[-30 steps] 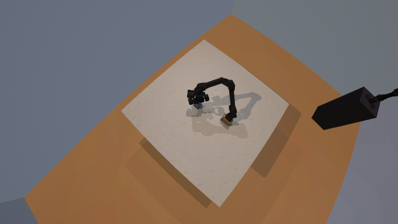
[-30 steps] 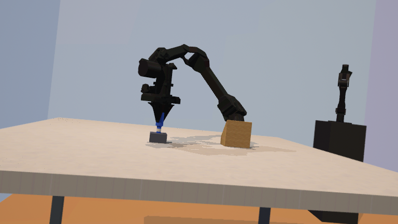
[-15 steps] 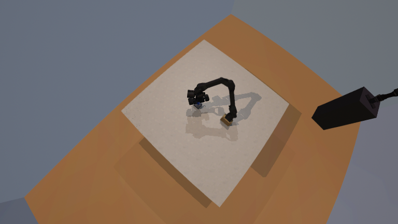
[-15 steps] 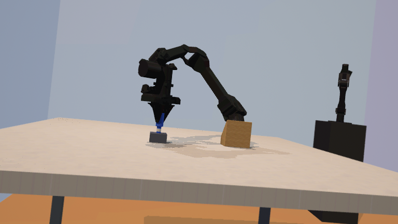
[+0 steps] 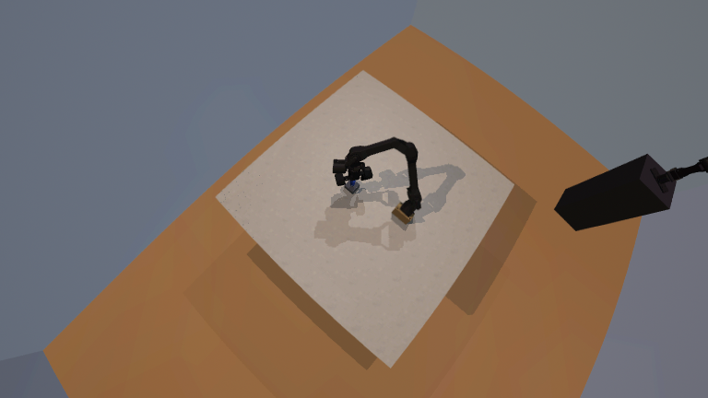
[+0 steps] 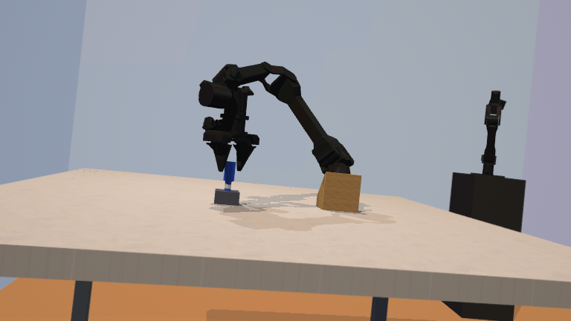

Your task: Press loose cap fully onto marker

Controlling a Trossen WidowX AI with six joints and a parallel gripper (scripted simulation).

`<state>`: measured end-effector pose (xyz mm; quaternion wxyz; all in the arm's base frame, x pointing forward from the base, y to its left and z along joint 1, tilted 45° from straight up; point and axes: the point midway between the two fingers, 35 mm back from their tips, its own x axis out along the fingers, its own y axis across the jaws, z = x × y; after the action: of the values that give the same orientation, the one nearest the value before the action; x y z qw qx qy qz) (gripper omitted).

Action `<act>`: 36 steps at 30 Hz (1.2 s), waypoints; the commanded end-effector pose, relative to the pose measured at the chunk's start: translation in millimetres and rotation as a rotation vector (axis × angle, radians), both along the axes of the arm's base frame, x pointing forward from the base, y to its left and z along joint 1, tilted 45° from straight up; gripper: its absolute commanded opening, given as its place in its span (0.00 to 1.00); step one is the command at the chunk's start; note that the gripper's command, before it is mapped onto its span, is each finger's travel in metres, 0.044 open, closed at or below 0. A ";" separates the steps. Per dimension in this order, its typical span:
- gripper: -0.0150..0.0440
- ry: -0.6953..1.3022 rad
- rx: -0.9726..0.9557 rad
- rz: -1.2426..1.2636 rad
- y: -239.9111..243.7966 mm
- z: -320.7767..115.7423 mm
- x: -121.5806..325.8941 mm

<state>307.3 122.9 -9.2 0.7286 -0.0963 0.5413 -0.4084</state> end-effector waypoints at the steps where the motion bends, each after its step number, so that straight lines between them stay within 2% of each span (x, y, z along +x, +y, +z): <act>1: 1.00 -0.013 0.013 0.008 33.6 30.0 -2.6; 7: 1.00 -0.012 0.013 0.008 45.2 43.4 -6.0; 9: 0.91 0.025 0.008 0.046 44.7 42.8 -6.0; 16: 0.60 0.389 -0.041 0.424 39.5 37.1 -5.7; 24: 0.25 0.398 -0.043 0.433 39.3 37.0 -5.7; 36: 0.25 0.398 -0.043 0.433 39.2 36.8 -5.6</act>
<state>301.3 162.3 27.7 0.6760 -0.3013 0.6322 -0.2293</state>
